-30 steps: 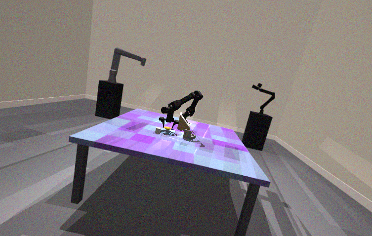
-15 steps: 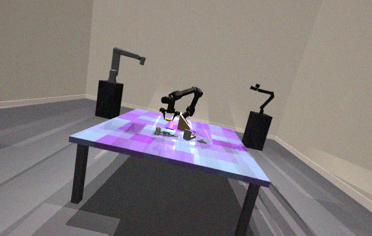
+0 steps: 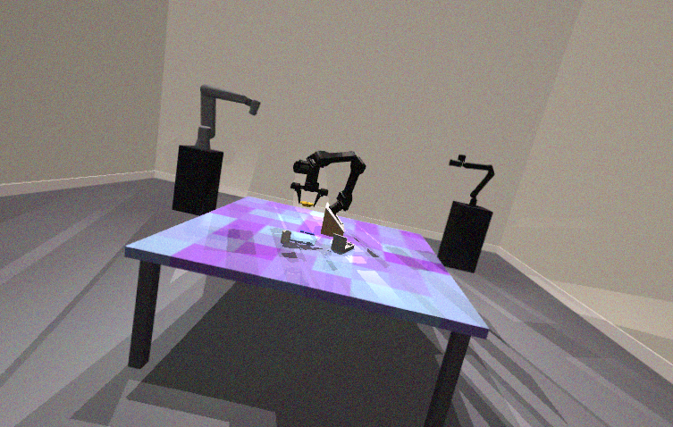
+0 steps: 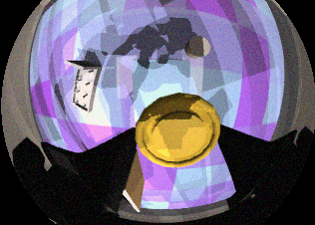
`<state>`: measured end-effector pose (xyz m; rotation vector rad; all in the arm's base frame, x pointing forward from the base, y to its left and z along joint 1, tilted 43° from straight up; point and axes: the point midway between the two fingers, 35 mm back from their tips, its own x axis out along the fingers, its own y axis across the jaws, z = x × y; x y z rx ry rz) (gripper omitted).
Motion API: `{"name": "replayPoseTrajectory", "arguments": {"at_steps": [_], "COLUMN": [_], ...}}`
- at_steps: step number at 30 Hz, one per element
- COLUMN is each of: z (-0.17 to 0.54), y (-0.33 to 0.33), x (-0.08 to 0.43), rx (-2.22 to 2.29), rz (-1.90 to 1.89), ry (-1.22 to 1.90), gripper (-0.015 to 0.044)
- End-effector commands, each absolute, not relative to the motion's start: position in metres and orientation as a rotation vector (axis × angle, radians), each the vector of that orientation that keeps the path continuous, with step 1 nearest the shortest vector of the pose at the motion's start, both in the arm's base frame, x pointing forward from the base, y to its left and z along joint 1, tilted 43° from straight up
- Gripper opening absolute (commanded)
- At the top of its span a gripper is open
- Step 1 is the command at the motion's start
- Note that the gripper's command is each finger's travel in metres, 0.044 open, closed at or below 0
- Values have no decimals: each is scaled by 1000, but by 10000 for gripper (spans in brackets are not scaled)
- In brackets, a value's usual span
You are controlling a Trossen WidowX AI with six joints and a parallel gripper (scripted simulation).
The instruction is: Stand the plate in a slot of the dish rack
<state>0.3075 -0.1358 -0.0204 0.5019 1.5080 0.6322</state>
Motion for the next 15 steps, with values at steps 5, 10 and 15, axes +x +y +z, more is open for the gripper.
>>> {"name": "replayPoseTrajectory", "arguments": {"at_steps": [5, 10, 15], "z": [-3, 16, 35], "y": [-129, -112, -95], "x": [310, 312, 312], "rx": [588, 715, 842], "rz": [546, 411, 271], "ry": [1558, 1615, 1664], "gripper": [0, 0, 0]}}
